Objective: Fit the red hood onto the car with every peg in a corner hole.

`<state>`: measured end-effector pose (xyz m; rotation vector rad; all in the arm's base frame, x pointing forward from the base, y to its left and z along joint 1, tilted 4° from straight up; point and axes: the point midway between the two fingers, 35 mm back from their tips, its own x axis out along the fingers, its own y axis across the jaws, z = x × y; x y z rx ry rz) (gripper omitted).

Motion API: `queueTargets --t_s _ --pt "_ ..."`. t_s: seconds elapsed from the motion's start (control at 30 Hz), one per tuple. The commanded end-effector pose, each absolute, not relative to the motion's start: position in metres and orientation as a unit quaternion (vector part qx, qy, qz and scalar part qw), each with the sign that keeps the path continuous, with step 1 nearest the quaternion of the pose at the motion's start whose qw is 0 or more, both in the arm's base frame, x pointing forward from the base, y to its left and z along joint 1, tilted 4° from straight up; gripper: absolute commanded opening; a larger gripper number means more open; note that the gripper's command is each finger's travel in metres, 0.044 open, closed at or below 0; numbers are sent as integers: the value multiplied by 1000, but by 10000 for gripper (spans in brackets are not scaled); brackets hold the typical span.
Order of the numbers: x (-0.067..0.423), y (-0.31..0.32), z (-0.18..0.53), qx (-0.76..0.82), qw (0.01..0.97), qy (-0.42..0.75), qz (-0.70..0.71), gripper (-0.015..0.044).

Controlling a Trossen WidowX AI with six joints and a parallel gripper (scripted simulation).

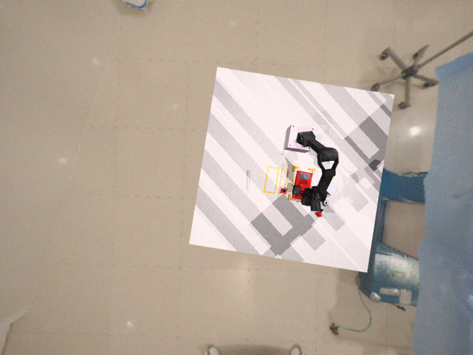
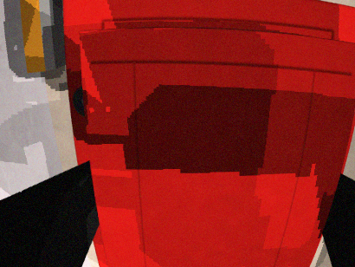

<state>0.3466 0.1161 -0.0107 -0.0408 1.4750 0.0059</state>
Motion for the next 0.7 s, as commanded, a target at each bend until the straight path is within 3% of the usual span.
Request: queueTargets --t_s 0.0,0.23,0.67 --pt "347 116 -11 -19 740 672 3 263" --pt "347 116 -11 -19 740 672 3 440" --pt "341 118 63 -19 739 674 2 440"
